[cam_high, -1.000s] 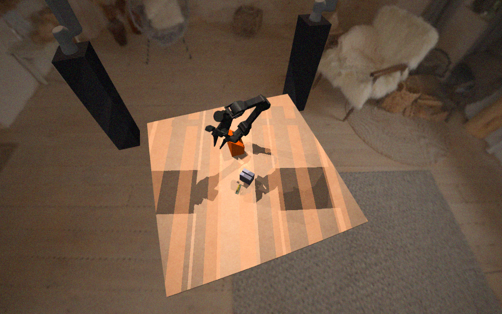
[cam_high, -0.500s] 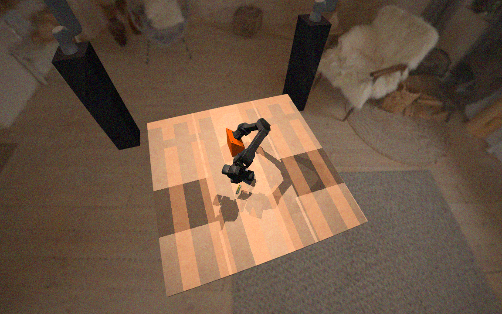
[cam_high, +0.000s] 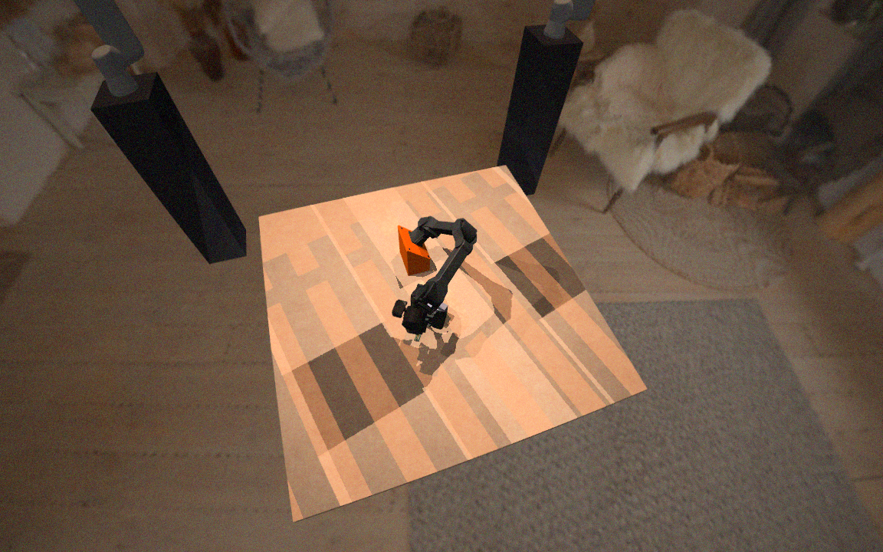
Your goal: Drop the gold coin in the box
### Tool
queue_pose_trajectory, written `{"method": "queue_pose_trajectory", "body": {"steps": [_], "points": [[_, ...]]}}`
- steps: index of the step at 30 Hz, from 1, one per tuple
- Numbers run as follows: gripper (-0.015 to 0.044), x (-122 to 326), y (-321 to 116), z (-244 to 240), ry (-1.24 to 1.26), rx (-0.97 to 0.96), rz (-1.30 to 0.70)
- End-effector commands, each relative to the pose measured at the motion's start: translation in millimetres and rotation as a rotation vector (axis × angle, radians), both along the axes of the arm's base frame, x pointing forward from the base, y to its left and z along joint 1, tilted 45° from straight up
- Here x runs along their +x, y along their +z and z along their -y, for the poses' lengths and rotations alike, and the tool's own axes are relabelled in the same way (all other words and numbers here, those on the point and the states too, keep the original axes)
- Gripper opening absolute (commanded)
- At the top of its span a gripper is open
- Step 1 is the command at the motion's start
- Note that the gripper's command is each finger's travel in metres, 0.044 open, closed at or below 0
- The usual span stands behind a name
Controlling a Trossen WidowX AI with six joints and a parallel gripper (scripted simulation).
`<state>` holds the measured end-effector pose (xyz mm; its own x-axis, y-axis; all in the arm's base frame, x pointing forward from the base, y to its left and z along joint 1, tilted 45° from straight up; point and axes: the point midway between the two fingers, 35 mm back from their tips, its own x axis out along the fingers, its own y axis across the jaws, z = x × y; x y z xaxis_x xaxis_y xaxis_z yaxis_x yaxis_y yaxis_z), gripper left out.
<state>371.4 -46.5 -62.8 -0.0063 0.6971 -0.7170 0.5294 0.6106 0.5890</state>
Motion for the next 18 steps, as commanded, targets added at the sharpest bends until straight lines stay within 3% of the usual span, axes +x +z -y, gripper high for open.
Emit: {"method": "queue_pose_trajectory", "body": {"steps": [1, 18], "points": [[0.0161, -1, -9, -10, -0.001, 0.006, -0.008], [0.0161, -1, -25, -25, -0.001, 0.006, -0.008]]}}
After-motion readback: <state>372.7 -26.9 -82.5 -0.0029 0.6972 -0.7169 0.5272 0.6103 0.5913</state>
